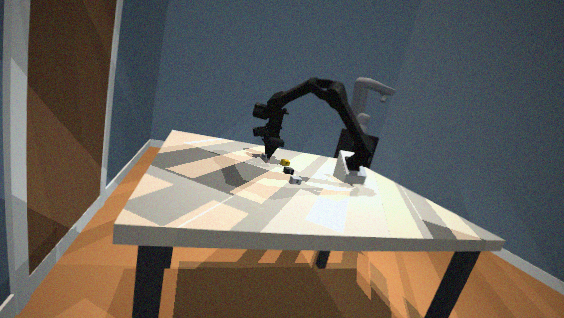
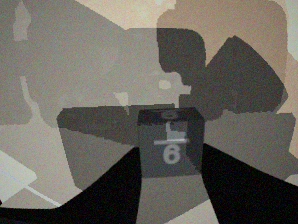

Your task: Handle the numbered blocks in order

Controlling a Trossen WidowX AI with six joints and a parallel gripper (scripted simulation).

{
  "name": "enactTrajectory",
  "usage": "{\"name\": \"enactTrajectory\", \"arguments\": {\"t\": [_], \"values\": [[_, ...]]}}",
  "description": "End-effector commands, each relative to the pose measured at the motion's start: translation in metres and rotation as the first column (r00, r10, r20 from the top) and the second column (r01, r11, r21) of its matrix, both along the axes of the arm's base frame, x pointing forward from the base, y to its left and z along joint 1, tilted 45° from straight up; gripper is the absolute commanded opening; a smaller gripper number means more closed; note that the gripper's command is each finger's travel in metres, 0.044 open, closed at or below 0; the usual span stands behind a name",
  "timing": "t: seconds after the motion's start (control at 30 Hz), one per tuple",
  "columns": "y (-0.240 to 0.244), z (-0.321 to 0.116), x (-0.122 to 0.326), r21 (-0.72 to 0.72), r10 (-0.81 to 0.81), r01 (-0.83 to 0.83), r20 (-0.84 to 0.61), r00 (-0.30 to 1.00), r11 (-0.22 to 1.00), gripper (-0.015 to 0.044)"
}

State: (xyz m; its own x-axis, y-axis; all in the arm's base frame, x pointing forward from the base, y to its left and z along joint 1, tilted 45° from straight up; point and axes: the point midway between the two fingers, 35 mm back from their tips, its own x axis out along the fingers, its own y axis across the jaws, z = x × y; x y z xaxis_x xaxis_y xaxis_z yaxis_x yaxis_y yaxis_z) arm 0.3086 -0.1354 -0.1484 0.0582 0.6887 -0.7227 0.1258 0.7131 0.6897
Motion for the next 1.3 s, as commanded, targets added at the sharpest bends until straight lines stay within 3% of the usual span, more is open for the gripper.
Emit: {"name": "enactTrajectory", "arguments": {"t": [0.0,0.33,0.73,1.0,1.27], "values": [[0.001,0.0,0.0,0.003,-0.004,0.004,-0.002,1.0,1.0,0.0146],[0.001,0.0,0.0,0.003,-0.004,0.004,-0.002,1.0,1.0,0.04],[-0.021,0.036,0.002,-0.001,-0.005,0.005,-0.003,1.0,1.0,0.04],[0.039,0.156,0.029,-0.019,-0.012,0.012,-0.008,1.0,1.0,0.04],[0.12,0.265,0.008,-0.01,-0.012,0.012,-0.007,1.0,1.0,0.04]]}}
